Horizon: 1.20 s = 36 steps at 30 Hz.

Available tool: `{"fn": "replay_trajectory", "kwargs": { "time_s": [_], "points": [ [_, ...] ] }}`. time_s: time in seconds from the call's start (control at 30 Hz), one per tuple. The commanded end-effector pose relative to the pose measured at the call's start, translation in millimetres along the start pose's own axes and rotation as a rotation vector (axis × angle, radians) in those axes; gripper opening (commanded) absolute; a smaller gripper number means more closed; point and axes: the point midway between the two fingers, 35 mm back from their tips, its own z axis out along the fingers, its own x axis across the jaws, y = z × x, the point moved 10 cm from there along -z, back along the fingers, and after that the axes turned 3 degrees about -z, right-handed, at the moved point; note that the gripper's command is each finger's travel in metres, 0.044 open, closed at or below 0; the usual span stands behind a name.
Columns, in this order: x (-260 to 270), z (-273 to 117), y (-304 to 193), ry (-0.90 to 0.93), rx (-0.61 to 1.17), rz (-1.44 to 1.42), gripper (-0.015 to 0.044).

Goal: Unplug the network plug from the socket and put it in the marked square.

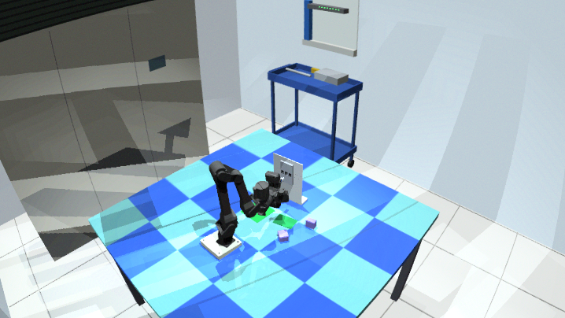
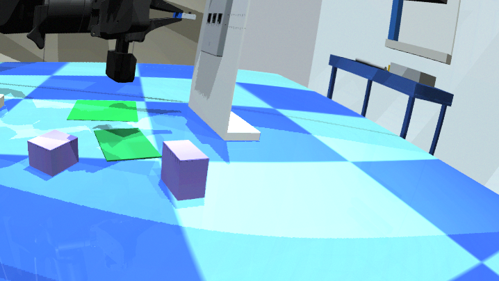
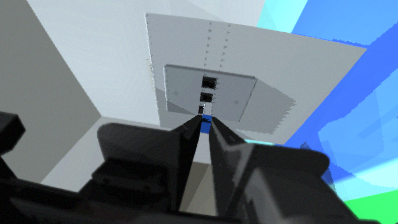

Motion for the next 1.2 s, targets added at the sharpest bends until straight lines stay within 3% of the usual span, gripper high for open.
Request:
{"fn": "replay_trajectory", "kwargs": {
  "time_s": [0.0,1.17],
  "points": [
    [-2,-5,-2,-0.005,0.004,0.007,0.0],
    [9,-17,0,-0.002,0.001,0.001,0.0]
  ]
}}
